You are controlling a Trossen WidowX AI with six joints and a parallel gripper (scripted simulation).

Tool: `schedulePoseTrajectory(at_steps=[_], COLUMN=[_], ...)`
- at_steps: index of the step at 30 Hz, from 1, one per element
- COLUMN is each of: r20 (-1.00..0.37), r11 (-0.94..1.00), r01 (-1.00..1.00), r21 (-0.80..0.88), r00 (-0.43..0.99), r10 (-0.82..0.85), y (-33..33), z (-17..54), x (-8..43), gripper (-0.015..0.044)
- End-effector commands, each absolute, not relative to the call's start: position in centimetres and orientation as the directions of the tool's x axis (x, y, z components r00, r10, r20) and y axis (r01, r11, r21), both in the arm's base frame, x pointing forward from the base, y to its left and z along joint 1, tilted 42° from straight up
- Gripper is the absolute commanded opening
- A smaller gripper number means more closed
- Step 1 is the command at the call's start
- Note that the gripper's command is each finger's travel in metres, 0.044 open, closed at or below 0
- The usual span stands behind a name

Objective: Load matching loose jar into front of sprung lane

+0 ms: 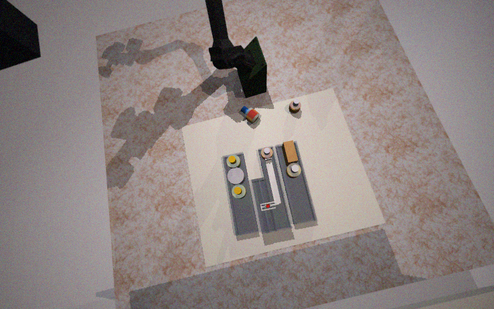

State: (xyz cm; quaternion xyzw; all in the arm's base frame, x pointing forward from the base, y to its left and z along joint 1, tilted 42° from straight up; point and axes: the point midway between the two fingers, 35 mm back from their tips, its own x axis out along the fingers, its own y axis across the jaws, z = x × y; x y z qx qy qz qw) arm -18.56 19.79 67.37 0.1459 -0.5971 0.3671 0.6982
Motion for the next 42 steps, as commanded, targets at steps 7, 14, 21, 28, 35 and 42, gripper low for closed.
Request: schedulePoseTrajectory(at_steps=[7,14,21,28,35,42], r20=[0.968,0.910,0.788,0.600,0.349,0.046], r11=[0.694,0.615,0.520,0.421,0.291,0.288], r01=[-0.716,-0.714,-0.642,-0.499,-0.308,-0.031], r21=[0.084,0.335,0.564,0.757,0.906,0.957], r00=[0.224,0.414,0.607,0.787,0.931,0.998], r10=[0.115,-0.016,-0.105,-0.146,-0.103,-0.044], y=[9.2,2.5,-2.2,-4.2,-2.9,-0.1], z=[70.5,70.5,68.1,63.2,56.0,46.6], x=[-8.7,0.6,10.8,20.9,29.1,36.8], gripper=[0.0440,0.0440,0.0440,0.0440,0.0440,0.0440])
